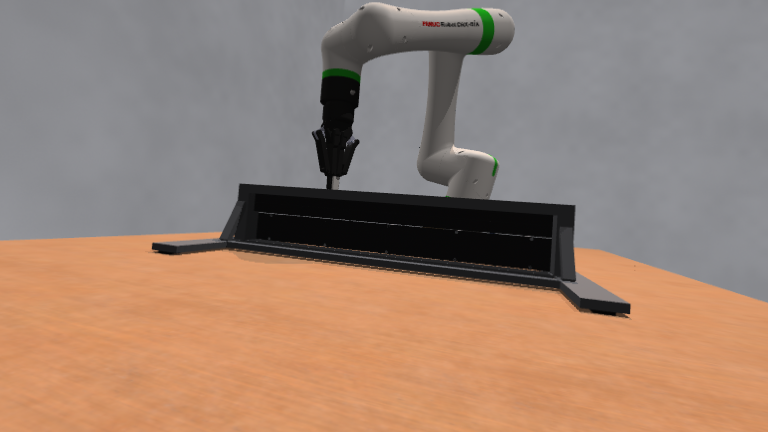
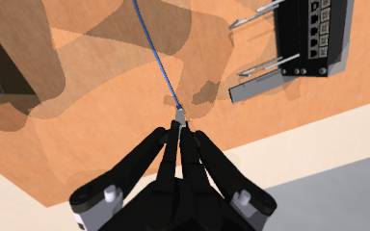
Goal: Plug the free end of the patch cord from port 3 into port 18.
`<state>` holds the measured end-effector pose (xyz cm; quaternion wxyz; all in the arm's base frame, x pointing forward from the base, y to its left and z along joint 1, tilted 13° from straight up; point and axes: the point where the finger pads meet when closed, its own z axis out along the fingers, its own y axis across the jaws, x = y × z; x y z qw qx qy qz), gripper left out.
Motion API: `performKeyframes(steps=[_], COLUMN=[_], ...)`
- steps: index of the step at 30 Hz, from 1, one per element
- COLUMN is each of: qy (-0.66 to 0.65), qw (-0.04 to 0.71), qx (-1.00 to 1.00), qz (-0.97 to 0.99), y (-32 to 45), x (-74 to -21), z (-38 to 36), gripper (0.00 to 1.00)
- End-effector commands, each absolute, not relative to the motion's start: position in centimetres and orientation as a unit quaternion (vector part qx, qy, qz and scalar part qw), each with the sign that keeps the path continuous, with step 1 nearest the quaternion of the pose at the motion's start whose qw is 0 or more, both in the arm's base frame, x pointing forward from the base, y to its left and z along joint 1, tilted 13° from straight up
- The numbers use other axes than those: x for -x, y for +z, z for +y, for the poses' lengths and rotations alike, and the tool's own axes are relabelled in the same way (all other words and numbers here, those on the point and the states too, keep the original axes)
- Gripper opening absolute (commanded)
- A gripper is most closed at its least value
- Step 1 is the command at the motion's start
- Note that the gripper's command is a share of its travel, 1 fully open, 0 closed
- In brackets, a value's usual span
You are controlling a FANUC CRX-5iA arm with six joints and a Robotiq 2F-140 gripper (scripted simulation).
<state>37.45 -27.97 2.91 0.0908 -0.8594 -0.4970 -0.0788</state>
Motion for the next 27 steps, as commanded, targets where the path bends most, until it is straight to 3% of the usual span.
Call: performKeyframes(steps=[1, 27], qy=[-0.067, -0.018], qw=[0.095, 0.114], qx=[0.898, 0.993], qz=[-0.424, 0.012], y=[2.92, 2.84], x=[-37.46, -37.41], z=[-28.01, -28.15], gripper=[0.0, 0.0])
